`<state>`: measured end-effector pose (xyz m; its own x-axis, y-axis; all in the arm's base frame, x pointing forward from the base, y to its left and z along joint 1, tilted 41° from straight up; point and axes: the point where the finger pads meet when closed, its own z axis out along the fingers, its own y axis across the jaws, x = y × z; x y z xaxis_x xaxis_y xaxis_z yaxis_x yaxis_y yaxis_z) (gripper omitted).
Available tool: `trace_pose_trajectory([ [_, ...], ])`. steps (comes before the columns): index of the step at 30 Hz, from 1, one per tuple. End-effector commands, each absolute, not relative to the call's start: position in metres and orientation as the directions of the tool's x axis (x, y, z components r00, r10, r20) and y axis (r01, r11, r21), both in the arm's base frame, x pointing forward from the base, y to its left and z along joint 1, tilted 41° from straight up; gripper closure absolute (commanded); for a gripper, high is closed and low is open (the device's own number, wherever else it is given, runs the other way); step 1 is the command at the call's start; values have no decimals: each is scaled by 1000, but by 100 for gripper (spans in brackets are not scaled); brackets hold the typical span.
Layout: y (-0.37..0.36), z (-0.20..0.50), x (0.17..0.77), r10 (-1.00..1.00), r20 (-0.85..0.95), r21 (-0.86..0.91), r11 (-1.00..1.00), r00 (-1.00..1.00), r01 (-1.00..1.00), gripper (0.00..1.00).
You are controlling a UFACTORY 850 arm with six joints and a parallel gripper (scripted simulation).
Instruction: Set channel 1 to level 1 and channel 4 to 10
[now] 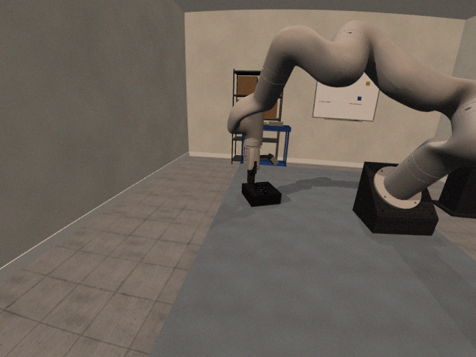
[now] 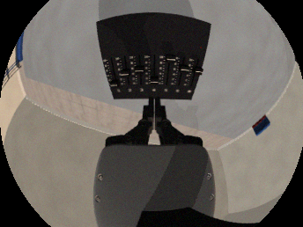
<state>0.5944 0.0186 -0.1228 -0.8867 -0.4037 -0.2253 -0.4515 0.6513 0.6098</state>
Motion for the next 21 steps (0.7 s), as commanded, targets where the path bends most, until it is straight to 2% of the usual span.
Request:
trace_pose_trajectory([
  [1, 19, -123, 595, -403, -227, 609, 652, -887, -452, 100],
  [21, 27, -133, 594, -403, -227, 609, 652, -887, -452, 100],
])
